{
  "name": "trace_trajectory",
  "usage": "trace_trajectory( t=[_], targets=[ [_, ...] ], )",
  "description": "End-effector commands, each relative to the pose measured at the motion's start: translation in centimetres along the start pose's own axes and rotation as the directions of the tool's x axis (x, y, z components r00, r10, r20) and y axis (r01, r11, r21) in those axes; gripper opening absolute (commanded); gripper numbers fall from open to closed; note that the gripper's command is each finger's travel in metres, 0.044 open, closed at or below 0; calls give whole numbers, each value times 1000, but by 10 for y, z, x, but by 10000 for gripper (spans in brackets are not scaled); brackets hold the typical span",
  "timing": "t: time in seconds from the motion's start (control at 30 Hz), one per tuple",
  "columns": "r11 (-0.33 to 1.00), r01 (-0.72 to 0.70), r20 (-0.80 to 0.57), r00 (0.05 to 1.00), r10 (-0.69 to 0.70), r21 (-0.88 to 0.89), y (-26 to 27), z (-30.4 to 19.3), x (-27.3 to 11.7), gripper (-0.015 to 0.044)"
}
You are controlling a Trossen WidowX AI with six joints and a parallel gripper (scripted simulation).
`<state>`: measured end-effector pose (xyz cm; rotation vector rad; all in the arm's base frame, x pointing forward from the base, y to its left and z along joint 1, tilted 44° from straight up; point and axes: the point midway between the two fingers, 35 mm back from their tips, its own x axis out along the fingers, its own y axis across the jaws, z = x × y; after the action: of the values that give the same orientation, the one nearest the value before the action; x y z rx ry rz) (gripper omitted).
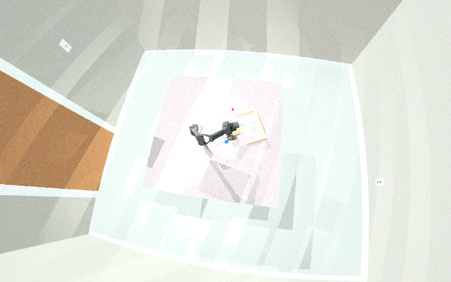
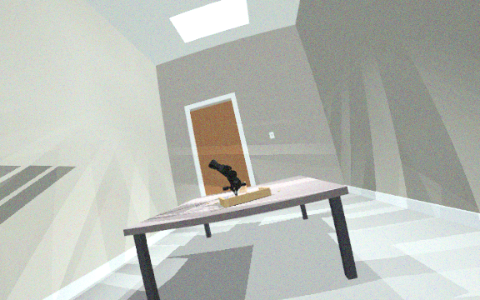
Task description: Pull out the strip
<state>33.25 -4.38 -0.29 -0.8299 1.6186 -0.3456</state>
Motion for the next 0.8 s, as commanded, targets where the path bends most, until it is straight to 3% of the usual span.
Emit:
trace_trajectory(
  t=[0.0,0.77],
  targets=[
    [1000,1,-17,1000,-1,-8,0,-10,5,0],
    [1000,1,-19,1000,-1,-9,-1,-45,6,0]
  ],
)
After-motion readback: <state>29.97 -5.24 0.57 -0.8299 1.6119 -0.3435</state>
